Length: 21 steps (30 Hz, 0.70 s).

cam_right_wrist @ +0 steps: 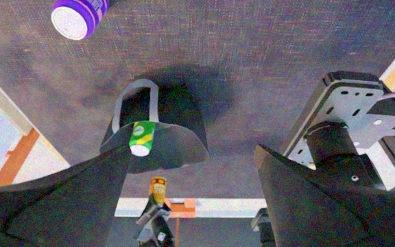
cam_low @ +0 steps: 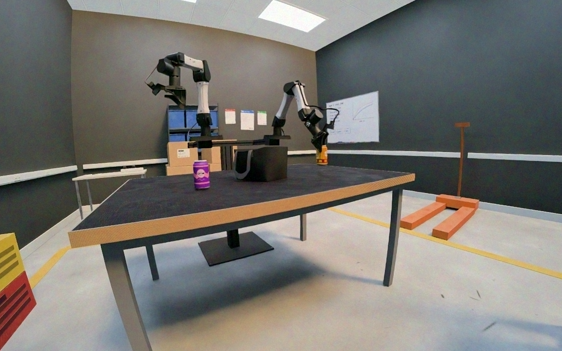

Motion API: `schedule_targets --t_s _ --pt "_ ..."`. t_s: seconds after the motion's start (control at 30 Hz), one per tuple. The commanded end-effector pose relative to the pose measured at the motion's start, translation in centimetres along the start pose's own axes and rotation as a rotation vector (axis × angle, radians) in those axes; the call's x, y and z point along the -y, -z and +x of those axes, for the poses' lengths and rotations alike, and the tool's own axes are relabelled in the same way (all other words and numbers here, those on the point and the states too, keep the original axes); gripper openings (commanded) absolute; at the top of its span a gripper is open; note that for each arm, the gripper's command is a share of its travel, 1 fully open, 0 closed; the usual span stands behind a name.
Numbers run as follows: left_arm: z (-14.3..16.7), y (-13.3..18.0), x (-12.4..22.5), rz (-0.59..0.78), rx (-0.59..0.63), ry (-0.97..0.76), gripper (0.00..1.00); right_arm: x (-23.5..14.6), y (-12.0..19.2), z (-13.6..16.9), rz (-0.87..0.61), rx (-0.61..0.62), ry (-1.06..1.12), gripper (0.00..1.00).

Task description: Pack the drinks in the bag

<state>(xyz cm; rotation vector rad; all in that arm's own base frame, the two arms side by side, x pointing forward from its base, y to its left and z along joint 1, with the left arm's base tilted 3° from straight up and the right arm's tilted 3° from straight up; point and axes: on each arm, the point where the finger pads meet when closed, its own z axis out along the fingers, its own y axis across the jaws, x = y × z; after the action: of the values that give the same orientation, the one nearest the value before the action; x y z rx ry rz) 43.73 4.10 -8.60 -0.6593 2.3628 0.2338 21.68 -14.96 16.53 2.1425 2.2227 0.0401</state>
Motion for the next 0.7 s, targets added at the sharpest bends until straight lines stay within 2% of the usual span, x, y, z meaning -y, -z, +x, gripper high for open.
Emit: schedule_targets --t_s 0.0,0.3,0.67 --pt "-3.7 1.7 1.2 0.032 0.074 0.012 0.74 -0.6 1.3 -0.7 -0.046 0.057 -0.007 1.00" --pt "-4.1 2.5 1.3 0.027 0.071 0.014 0.74 -0.6 1.3 -0.7 -0.046 0.057 -0.007 1.00" --pt "-6.9 4.3 2.1 0.054 0.126 0.041 0.74 -0.6 1.3 -0.7 -0.046 0.057 -0.007 1.00"
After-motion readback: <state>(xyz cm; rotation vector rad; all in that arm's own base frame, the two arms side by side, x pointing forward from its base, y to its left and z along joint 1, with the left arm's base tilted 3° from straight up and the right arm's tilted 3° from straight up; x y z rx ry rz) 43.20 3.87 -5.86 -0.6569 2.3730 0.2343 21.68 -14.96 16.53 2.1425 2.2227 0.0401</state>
